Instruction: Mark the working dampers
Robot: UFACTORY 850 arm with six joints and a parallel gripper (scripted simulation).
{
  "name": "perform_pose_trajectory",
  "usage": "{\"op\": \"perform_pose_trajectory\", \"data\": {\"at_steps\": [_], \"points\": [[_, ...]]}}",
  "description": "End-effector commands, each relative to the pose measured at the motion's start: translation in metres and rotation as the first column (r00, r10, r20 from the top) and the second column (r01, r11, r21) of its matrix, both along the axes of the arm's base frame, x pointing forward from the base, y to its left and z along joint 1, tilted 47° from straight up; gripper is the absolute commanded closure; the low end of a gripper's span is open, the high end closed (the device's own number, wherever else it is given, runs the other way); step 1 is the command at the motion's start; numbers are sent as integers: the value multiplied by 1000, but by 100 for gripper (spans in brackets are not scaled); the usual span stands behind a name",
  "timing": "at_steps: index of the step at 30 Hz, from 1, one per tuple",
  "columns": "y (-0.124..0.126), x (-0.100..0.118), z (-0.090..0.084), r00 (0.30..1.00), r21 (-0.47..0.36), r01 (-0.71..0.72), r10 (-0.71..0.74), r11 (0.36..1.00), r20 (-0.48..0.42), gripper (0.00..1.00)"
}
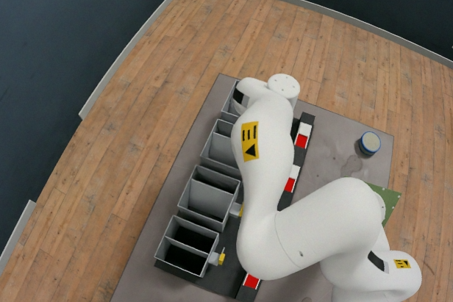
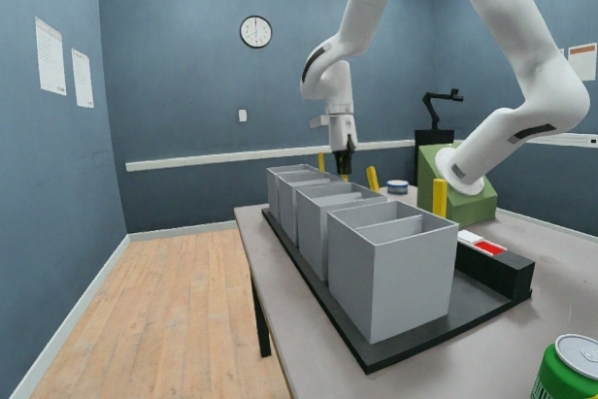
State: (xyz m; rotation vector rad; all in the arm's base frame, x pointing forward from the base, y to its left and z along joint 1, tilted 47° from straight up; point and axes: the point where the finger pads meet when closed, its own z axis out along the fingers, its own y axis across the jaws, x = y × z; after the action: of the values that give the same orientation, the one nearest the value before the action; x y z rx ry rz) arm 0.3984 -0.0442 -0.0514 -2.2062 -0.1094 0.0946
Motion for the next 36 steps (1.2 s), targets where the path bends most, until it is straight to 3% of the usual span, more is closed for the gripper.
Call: {"op": "perform_pose_trajectory", "data": {"at_steps": [1,36], "points": [[1,1,3,1000,-34,0,0,999,6,81],[4,0,6,1000,-76,0,1,997,11,81]]}}
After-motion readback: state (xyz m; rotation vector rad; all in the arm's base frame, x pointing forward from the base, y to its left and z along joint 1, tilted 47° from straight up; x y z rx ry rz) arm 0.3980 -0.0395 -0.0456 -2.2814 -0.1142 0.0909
